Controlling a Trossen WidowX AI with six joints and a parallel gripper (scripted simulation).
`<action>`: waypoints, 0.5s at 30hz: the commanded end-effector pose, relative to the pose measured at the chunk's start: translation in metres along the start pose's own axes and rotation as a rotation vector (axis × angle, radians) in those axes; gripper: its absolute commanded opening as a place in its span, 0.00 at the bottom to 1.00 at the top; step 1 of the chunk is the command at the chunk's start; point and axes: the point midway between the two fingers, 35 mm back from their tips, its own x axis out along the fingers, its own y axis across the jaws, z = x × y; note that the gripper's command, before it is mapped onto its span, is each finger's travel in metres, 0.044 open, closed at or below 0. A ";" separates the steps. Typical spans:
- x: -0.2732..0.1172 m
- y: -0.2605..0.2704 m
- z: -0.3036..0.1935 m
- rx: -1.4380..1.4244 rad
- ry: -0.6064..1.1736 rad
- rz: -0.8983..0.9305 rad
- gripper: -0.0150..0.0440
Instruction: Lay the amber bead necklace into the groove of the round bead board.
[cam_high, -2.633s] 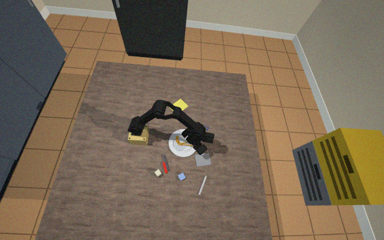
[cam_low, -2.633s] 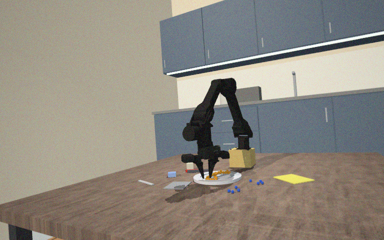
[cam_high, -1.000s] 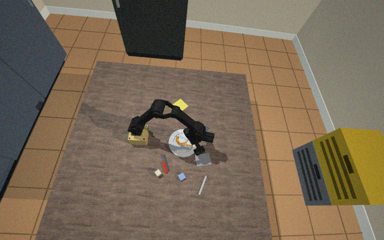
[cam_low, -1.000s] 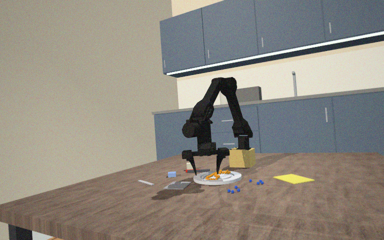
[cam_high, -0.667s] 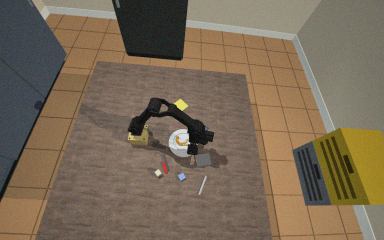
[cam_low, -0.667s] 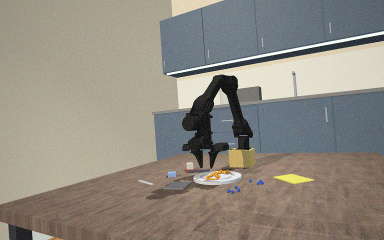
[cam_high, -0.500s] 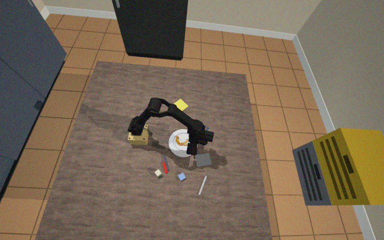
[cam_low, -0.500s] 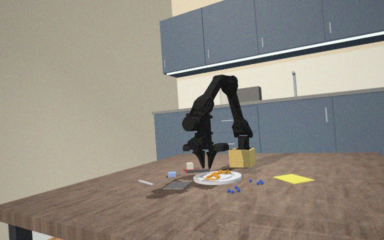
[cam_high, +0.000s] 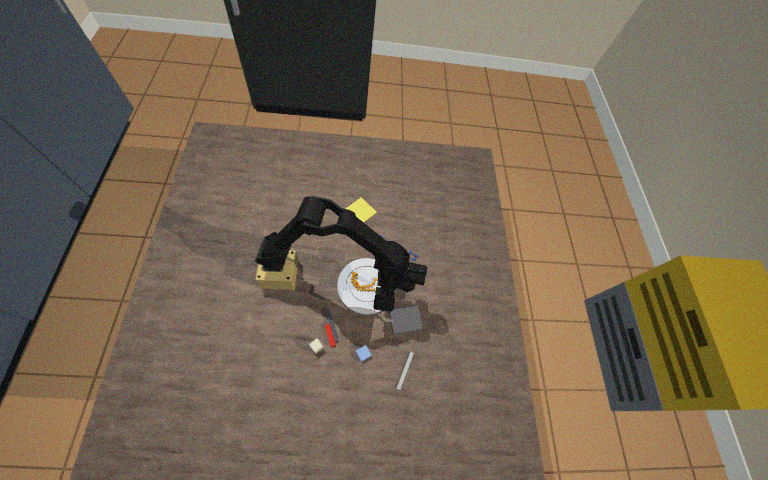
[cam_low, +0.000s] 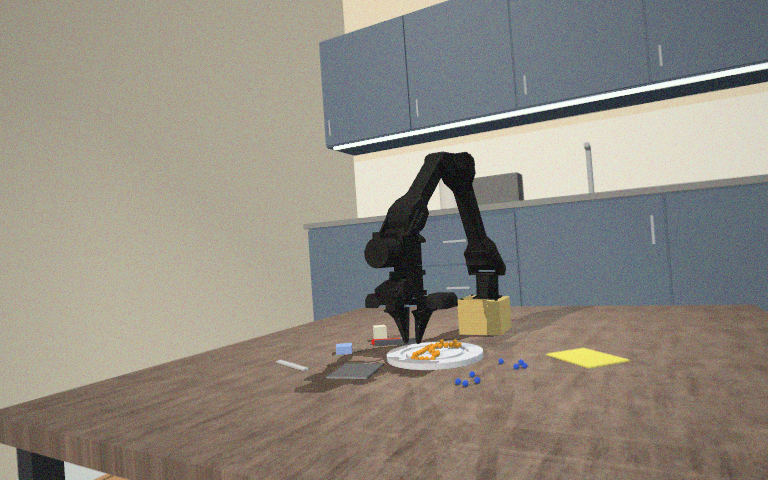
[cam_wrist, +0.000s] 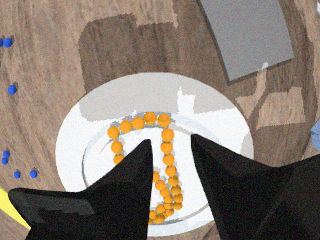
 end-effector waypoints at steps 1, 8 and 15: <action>0.009 0.000 -0.003 0.003 0.013 0.002 0.46; 0.020 0.001 -0.004 0.005 0.019 0.004 0.46; 0.027 0.001 -0.006 0.006 0.022 0.004 0.46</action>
